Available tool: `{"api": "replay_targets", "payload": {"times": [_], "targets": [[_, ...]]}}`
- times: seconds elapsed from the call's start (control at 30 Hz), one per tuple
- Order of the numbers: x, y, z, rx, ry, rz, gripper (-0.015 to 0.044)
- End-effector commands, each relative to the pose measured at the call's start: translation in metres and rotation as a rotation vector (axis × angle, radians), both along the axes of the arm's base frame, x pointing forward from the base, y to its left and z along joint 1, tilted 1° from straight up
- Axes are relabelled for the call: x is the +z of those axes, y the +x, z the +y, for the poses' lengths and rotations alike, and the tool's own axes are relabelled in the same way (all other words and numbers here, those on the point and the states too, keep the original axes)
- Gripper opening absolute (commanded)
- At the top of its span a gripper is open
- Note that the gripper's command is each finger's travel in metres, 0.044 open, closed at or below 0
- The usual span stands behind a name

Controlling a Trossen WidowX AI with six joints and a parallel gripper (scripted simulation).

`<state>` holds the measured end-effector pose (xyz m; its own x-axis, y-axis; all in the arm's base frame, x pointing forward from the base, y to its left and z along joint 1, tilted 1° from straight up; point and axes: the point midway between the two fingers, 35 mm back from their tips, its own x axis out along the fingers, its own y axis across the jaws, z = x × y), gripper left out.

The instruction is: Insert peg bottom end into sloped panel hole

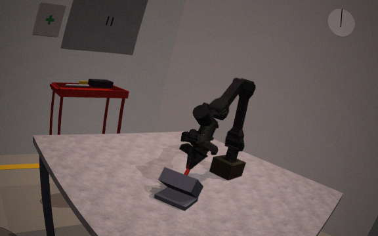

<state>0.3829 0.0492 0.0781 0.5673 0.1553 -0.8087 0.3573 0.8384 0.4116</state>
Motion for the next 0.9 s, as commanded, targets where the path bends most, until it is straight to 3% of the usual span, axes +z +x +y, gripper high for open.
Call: {"api": "replay_targets", "payload": {"times": [0.0,0.87], "targets": [[-0.0025,0.0022,0.0004,-0.002,0.001,0.001,0.0000],[-0.0115,0.0104,0.0022,-0.002,0.001,0.000,0.0000]]}}
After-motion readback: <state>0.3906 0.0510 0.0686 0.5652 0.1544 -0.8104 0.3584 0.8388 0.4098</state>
